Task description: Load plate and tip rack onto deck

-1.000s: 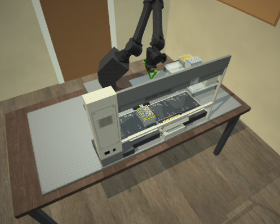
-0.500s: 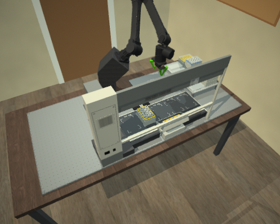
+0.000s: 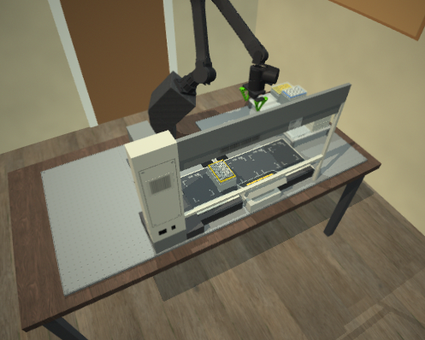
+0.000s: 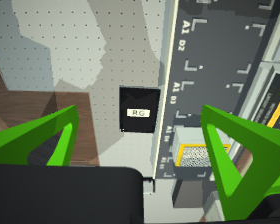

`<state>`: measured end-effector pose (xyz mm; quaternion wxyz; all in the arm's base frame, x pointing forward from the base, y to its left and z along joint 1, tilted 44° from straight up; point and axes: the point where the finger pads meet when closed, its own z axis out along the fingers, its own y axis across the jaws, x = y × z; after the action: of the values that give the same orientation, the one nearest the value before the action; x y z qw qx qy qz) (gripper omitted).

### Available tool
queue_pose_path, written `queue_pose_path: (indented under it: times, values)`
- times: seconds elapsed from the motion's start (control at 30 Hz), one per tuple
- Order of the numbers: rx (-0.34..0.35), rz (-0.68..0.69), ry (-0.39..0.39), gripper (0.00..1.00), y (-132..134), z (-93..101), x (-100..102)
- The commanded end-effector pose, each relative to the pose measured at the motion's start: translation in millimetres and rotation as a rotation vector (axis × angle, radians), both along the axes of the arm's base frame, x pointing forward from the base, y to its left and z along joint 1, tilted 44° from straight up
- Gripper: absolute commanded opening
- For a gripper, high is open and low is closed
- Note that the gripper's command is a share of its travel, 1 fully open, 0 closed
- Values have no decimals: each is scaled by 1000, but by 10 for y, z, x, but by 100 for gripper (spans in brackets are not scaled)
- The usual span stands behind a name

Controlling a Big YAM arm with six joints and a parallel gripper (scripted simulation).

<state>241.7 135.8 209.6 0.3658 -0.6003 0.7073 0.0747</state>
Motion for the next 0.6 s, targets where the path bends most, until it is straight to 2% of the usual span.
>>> queue_pose_path:
  times: [0.0,0.47,0.57]
  values:
    - [45,-40,-27,100,87,310,103]
    - [58,-39,-18,100,663,752,122]
    - [56,-40,-13,100,698,773,114]
